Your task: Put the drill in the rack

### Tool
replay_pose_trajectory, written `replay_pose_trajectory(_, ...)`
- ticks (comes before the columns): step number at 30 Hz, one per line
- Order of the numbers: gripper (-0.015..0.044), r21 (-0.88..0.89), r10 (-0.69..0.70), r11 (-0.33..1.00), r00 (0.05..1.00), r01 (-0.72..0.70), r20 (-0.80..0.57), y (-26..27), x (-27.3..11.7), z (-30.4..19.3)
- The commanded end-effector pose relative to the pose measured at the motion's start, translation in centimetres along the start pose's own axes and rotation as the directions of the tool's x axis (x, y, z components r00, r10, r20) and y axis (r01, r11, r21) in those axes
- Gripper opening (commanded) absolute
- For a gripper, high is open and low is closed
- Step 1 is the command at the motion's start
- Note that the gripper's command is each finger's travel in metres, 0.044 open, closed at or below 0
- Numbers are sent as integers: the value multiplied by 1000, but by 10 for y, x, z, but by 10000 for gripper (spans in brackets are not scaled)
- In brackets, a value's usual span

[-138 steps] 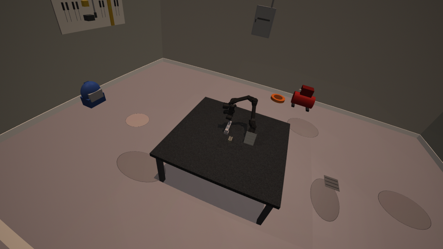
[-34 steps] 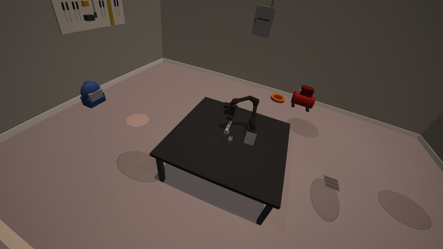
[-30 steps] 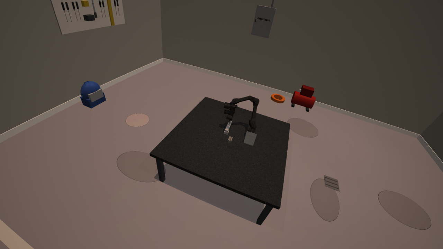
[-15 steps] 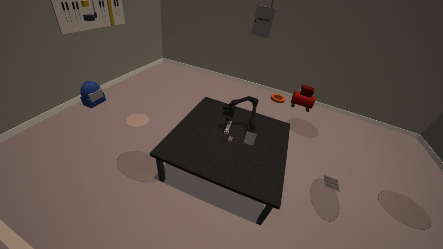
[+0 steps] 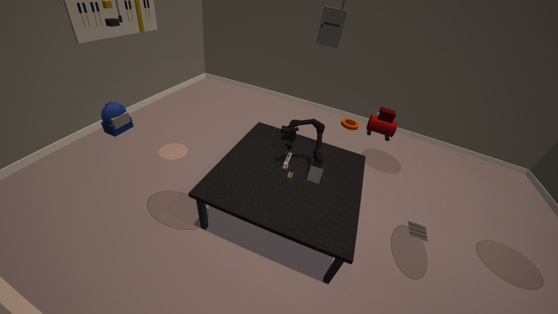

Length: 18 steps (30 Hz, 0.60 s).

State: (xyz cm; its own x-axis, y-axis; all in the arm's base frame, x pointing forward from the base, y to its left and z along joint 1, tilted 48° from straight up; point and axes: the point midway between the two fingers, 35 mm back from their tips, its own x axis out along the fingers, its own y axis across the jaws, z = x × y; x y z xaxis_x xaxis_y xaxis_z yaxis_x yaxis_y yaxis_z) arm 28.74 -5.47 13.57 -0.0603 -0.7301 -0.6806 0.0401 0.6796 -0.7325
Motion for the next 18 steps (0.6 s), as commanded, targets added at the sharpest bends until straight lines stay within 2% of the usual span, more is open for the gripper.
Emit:
replay_pose_trajectory(1,440,-225,-1,974,1000,-1,-8,25,17,6)
replay_pose_trajectory(4,440,-516,0,857,1000,-5,-10,59,39,11)
replay_pose_trajectory(8,440,-815,0,579,1000,-12,-14,100,69,9)
replay_pose_trajectory(12,440,-934,0,357,1000,-15,-16,125,87,4)
replay_pose_trajectory(17,440,-998,0,59,1000,-19,-19,151,109,-6)
replay_pose_trajectory(18,440,-999,0,41,1000,-20,-20,153,110,-7)
